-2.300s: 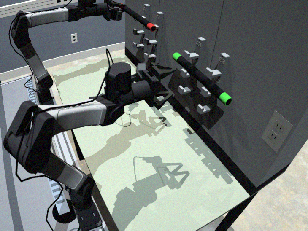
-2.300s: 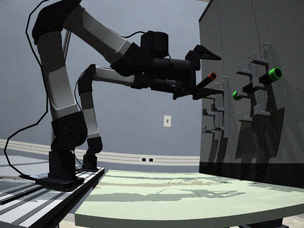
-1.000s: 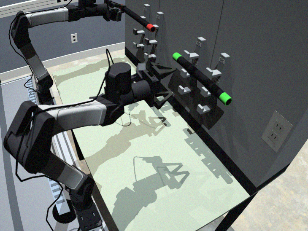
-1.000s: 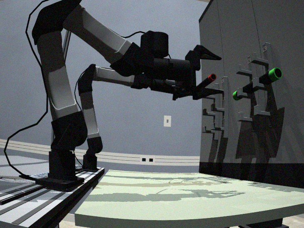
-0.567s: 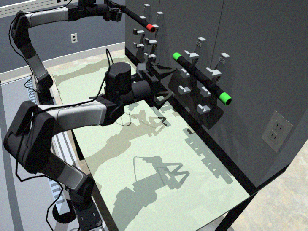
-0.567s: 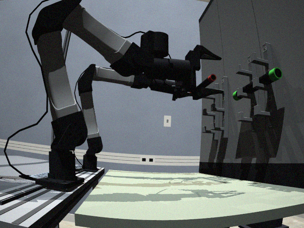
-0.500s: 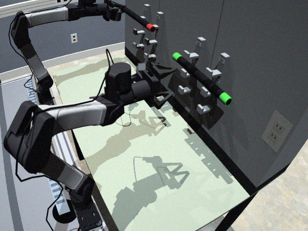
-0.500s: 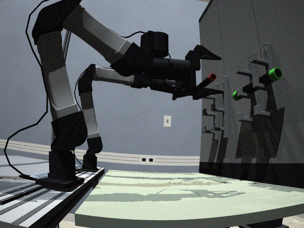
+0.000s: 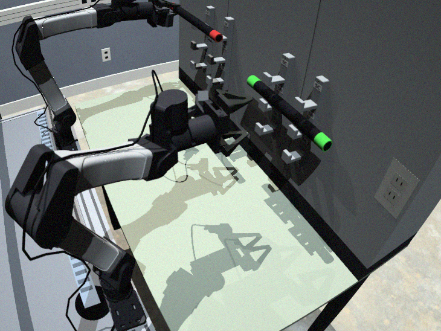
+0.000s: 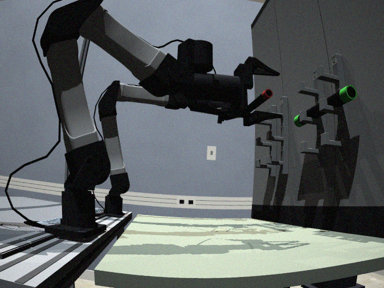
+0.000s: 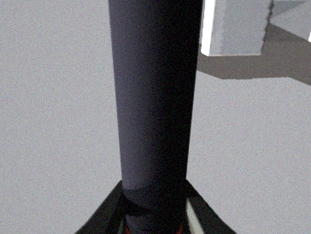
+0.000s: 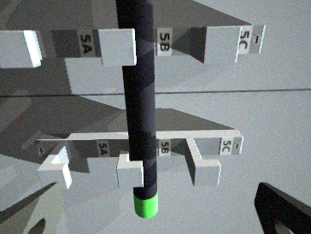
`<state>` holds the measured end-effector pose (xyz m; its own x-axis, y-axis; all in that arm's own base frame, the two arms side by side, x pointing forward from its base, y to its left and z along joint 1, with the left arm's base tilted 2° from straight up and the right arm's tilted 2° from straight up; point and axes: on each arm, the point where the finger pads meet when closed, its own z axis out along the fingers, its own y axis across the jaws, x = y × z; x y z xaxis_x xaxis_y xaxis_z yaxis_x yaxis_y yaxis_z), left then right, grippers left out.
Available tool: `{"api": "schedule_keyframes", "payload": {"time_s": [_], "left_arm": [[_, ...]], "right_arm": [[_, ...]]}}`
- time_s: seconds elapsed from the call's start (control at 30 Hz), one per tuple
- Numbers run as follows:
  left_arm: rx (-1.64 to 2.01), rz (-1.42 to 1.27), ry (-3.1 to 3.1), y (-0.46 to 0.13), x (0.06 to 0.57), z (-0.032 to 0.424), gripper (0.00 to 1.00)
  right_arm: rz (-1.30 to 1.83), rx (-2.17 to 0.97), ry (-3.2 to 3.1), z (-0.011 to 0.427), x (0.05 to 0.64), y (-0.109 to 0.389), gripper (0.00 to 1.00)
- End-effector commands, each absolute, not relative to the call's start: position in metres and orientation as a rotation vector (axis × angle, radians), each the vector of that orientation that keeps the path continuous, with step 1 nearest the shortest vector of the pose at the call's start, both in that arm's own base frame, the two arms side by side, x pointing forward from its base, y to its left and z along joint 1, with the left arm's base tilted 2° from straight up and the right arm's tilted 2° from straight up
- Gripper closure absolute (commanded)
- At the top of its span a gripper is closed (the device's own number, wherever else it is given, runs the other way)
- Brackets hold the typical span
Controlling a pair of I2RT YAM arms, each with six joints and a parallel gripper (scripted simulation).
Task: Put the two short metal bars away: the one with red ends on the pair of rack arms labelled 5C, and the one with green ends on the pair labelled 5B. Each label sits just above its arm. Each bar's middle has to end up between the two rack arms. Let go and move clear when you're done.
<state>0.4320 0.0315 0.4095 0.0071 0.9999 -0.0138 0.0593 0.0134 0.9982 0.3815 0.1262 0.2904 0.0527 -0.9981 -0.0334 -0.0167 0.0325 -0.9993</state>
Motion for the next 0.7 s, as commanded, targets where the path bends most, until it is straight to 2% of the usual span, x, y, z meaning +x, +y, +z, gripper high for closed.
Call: {"api": "schedule_keyframes", "payload": {"time_s": [0.0, 0.67], "left_arm": [[1.174, 1.206, 1.185, 0.0331, 0.4259, 0.4472, 1.00], [1.174, 1.206, 1.185, 0.0335, 0.4292, 0.4428, 1.00]], "right_arm": [[-1.152, -1.239, 1.206, 0.2790, 0.3819, 0.1256, 0.00], [-1.152, -1.239, 1.206, 0.2790, 0.3819, 0.1256, 0.00]]}}
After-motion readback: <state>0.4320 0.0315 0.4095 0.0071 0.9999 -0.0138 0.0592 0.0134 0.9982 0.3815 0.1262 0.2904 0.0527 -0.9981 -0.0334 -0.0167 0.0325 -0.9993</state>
